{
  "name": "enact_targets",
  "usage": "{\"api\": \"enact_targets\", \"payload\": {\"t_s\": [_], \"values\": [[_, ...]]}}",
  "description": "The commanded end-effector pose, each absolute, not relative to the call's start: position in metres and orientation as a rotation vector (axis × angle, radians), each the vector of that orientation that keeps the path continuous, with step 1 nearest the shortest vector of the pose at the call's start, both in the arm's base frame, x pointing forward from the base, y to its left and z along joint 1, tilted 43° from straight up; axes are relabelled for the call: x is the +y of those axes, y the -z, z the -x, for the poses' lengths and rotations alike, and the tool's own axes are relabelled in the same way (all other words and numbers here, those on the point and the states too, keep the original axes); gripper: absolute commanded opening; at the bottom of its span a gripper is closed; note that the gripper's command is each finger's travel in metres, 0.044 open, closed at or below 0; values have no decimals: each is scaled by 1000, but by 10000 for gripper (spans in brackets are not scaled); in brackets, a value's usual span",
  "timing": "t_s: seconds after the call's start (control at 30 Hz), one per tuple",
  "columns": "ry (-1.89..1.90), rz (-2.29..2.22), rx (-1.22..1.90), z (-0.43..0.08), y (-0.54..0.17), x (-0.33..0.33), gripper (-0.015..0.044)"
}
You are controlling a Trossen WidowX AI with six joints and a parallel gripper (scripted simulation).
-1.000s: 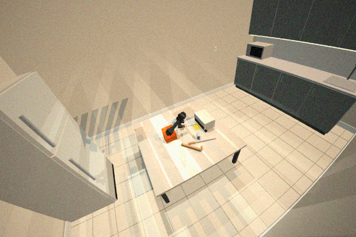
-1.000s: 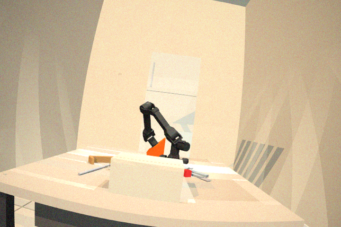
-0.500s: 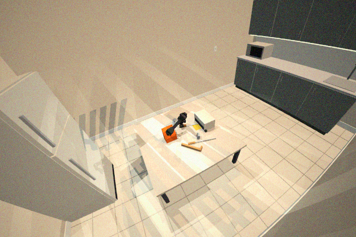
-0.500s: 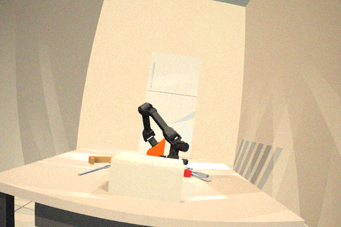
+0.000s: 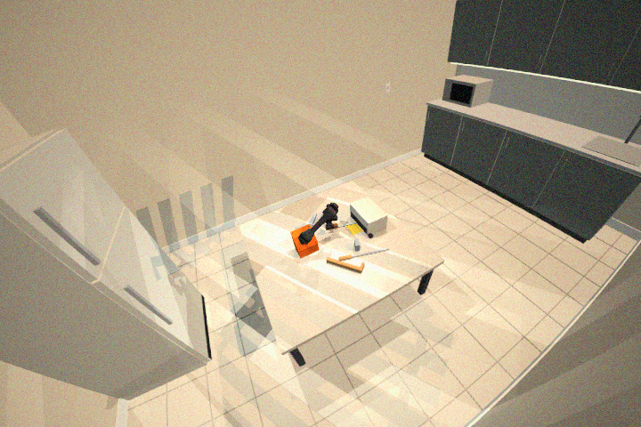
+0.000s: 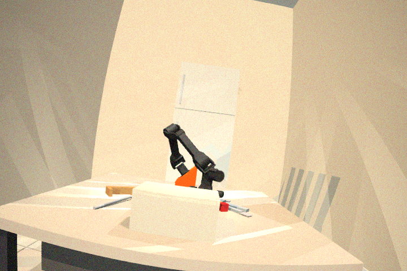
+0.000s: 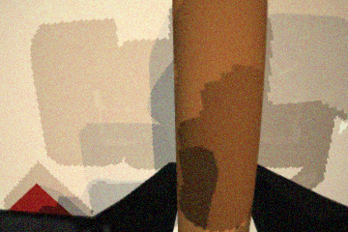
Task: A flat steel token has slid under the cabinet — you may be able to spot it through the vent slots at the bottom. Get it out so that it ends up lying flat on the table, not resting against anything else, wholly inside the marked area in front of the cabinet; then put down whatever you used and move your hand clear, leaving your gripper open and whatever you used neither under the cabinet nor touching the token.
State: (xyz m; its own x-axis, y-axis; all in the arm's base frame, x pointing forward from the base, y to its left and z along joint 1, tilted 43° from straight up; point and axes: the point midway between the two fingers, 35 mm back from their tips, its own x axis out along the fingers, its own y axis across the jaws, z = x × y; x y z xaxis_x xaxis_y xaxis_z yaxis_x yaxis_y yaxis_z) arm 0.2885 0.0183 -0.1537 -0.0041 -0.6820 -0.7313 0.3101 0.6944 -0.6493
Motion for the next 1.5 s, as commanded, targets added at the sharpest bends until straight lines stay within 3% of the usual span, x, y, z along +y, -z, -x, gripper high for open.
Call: {"api": "enact_targets", "payload": {"t_s": [0.0, 1.47], "values": [[804, 339, 1366, -296, 152, 17, 0], [805, 339, 1363, -352, 141, 4, 0]]}}
